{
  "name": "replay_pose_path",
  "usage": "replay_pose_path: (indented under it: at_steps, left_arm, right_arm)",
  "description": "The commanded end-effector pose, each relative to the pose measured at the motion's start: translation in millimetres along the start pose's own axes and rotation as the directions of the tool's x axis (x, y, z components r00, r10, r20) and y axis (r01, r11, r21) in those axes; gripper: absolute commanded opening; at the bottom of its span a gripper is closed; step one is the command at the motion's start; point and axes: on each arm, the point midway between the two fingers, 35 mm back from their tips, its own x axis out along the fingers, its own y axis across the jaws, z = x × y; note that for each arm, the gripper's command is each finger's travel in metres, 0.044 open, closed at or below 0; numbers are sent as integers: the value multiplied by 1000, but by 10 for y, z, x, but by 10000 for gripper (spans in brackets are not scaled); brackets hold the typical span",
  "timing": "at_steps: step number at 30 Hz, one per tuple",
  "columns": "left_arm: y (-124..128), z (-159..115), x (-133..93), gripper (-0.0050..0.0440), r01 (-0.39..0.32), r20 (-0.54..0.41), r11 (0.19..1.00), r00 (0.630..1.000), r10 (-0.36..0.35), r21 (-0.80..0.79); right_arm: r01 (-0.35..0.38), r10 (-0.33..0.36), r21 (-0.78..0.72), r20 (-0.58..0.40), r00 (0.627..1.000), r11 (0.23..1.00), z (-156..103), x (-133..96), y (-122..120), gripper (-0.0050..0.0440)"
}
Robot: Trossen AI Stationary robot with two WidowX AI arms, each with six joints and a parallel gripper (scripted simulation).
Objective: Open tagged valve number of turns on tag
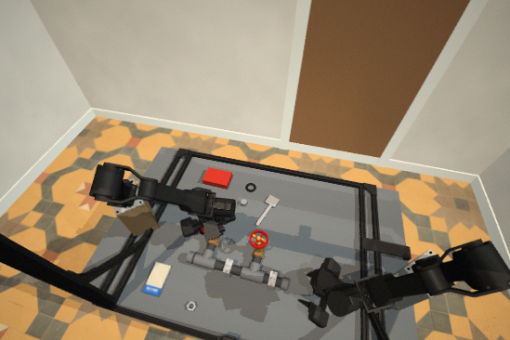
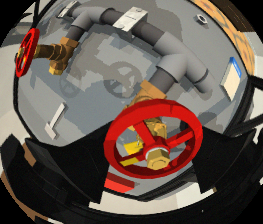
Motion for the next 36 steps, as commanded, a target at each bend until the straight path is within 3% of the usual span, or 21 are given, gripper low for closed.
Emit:
replay_pose_path:
  at_steps: [1, 5, 11, 18, 25, 27, 29, 36]
  left_arm:
    - [0, -1, -2, 88, -1, -1, 1000, 1000, 1, -2]
    - [0, -1, -2, 0, -1, -1, 1000, 1000, 1, -2]
    - [0, 0, 0, 0, 0, 0, 1000, 1000, 0, -15]
    - [1, 0, 0, 0, -1, 1, 884, 1000, 1, -467]
    - [1, -1, 0, 0, -1, 1, 624, 1000, 2, -782]
    - [1, -1, 0, 0, -1, 1, 624, 1000, 2, -782]
    - [1, -1, 0, 0, 0, 1, 473, 1000, 3, -881]
    - [1, -1, 0, 0, 0, 1, 82, 1000, 4, -997]
  right_arm:
    - [0, 0, 0, 0, 1000, 1000, 0, 0, 0, 400]
    - [0, 0, 0, 0, 1000, 1000, 0, 0, 0, 400]
    - [0, 0, 0, 0, 1000, 1000, 0, 0, 0, 400]
    - [0, 0, 0, 0, 1000, 1000, 0, 0, 0, 400]
    - [0, 0, 0, 0, 1000, 1000, 0, 0, 0, 400]
    - [0, 0, 0, 0, 1000, 1000, 0, 0, 0, 400]
    - [0, 0, 0, 0, 1000, 1000, 0, 0, 0, 400]
    - [0, 0, 0, 0, 1000, 1000, 0, 0, 0, 400]
